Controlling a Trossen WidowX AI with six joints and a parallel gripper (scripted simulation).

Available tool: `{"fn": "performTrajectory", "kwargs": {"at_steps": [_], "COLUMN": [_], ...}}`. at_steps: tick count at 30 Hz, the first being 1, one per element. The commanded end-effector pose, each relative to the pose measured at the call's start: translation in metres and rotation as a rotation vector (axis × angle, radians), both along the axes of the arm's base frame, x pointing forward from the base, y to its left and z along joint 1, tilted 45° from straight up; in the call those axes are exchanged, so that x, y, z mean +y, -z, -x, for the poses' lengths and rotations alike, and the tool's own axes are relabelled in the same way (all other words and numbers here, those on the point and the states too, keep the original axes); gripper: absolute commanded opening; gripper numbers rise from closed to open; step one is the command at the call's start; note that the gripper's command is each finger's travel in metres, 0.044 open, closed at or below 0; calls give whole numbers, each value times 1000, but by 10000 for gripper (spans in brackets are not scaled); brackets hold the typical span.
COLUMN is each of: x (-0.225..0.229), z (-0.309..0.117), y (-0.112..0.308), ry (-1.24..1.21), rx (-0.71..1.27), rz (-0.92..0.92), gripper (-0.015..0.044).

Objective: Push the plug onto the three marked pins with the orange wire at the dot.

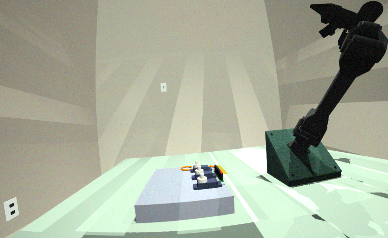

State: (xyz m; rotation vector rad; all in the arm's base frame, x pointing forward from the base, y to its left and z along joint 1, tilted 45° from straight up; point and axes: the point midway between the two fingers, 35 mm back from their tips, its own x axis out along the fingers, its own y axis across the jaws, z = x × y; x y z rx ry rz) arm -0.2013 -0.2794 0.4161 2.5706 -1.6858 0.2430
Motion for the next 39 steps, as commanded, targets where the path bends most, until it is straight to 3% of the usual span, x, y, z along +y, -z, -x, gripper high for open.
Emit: {"fn": "performTrajectory", "kwargs": {"at_steps": [1, 9, 22, 39], "x": [-14, -36, -48, -61], "z": [-21, -68, -111, -219], "y": [-5, -16, -23, -30], "ry": [-66, -206, -329, -632], "rx": [-104, -309, -429, -824], "rz": [-11, -44, -86, -325], "gripper": [115, 115, 115, 115]}}
